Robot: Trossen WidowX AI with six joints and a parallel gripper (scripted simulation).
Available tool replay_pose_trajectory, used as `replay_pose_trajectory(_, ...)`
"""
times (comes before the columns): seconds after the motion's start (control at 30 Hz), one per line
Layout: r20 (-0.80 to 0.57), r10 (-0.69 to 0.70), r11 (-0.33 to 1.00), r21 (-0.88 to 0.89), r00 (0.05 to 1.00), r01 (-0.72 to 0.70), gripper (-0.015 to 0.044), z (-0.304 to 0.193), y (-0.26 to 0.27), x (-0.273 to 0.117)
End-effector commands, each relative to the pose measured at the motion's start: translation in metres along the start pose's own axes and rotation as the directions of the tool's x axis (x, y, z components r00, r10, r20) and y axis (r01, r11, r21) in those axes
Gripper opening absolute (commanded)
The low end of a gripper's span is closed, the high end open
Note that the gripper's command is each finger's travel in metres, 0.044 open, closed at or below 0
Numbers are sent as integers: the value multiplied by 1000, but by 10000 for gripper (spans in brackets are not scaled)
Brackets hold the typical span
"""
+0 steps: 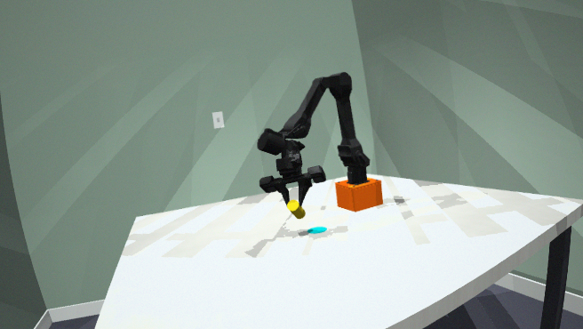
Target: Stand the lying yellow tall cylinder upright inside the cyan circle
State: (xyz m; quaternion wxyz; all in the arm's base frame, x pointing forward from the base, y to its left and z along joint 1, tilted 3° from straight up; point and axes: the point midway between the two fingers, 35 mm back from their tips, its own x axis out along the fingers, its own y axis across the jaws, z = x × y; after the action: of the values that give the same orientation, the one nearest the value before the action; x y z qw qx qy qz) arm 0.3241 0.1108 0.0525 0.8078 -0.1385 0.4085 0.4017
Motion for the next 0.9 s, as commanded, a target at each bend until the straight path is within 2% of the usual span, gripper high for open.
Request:
replay_pose_trajectory(0.0, 21, 6, 1000, 10, 1000, -6, 105, -1, 0, 1)
replay_pose_trajectory(0.87, 190, 18, 999, 32, 982, -24, 105, -2, -10, 2)
